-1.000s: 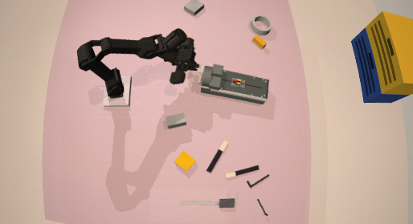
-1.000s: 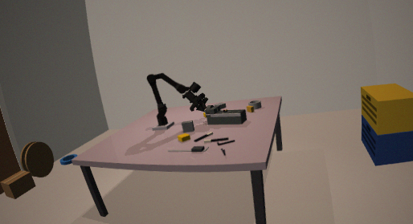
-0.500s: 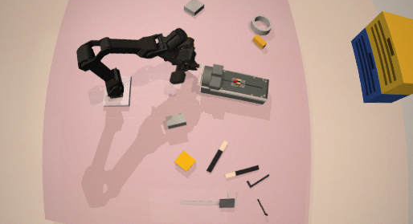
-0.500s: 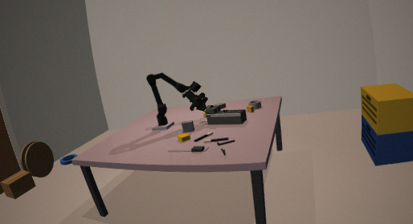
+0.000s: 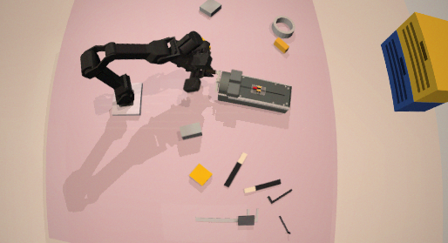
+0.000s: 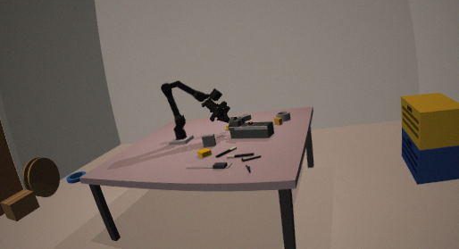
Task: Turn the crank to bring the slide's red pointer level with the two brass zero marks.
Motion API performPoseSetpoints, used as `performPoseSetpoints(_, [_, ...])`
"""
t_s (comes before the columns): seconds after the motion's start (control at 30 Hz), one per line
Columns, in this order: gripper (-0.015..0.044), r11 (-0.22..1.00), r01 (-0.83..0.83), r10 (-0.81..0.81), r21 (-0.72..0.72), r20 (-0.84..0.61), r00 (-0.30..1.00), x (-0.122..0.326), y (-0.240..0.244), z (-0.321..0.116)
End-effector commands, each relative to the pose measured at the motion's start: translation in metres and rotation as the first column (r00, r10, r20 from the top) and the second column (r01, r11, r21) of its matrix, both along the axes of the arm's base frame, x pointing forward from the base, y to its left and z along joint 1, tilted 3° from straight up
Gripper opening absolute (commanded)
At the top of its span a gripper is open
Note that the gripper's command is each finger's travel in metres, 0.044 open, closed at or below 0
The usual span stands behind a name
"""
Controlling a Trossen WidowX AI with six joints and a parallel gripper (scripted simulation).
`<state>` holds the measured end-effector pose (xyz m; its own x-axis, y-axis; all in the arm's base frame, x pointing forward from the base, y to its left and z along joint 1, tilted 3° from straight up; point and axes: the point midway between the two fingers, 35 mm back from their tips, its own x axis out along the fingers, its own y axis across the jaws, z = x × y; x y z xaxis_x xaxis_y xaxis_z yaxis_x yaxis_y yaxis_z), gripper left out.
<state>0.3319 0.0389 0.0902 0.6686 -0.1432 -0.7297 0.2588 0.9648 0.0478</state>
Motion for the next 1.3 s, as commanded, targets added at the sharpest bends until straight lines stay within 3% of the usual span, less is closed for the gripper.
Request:
performPoseSetpoints(0.0, [0.0, 1.0, 0.007, -0.007, -0.006, 0.009, 1.0, -0.002, -0.007, 0.007])
performPoseSetpoints(1.27, [0.0, 1.0, 0.007, -0.007, -0.009, 0.008, 1.0, -0.008, -0.031, 0.007])
